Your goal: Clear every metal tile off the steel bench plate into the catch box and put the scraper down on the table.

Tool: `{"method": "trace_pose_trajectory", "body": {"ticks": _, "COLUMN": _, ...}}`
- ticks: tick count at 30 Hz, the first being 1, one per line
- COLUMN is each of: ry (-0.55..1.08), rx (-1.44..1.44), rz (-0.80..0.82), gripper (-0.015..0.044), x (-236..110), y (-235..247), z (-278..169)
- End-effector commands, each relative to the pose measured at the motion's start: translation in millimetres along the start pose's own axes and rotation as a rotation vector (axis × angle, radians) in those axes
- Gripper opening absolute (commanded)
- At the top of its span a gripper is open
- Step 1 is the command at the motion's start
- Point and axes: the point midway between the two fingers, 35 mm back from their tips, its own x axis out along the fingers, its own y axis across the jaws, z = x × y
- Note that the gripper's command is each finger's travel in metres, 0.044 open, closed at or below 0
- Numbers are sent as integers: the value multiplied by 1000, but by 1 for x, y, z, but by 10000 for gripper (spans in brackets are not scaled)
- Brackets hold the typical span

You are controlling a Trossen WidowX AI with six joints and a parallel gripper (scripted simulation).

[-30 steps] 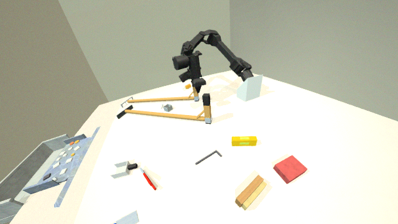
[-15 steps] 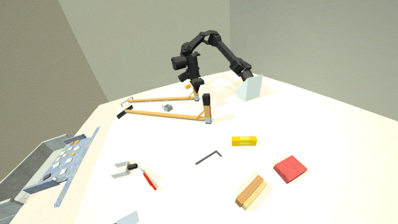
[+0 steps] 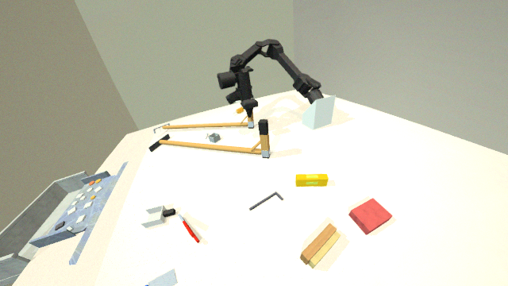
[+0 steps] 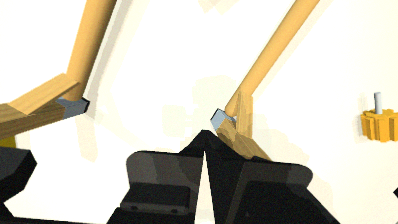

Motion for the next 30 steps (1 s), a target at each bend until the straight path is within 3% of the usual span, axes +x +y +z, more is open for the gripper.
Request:
{"method": "trace_pose_trajectory", "body": {"ticks": 1, "ry": -7, "rx": 9, "rz": 6, "gripper": 0, "x": -2, "y": -9, "z": 3}}
{"method": "trace_pose_trajectory", "body": {"ticks": 30, "ry": -7, "rx": 10, "rz": 13, "gripper": 0, "x": -2, "y": -52, "z": 8}}
